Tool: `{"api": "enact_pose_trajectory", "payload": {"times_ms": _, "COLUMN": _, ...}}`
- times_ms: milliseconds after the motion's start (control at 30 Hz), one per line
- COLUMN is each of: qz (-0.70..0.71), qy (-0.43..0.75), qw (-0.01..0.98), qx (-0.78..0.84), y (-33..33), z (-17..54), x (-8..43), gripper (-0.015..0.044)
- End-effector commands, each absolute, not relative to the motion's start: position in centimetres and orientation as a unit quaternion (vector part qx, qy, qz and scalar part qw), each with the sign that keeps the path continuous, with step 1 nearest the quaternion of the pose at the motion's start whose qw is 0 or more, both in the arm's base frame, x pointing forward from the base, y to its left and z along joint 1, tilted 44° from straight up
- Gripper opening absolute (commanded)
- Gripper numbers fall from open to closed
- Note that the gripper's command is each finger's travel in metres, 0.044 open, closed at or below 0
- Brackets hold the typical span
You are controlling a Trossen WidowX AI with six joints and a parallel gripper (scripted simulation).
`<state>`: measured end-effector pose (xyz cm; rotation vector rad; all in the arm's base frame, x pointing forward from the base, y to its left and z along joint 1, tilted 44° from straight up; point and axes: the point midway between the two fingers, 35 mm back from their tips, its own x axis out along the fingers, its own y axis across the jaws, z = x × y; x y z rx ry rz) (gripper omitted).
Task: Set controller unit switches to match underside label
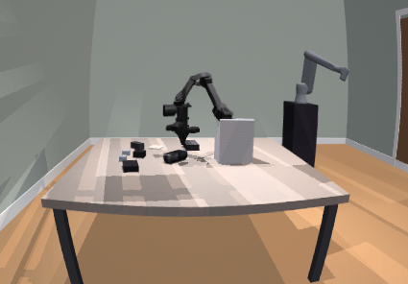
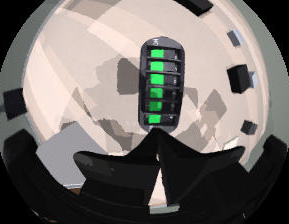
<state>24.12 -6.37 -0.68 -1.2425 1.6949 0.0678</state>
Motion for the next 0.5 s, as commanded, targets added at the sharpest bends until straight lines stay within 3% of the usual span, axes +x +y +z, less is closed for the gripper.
{"api": "enact_pose_trajectory", "payload": {"times_ms": 0, "qz": 0.022, "qy": 0.695, "qw": 0.5, "qx": -0.516, "y": -6.4, "z": -0.6, "x": 23.9, "gripper": 0.0}}
{"api": "enact_pose_trajectory", "payload": {"times_ms": 467, "qz": 0.022, "qy": 0.695, "qw": 0.5, "qx": -0.516, "y": -7.9, "z": -2.3, "x": 24.1, "gripper": 0.0}}
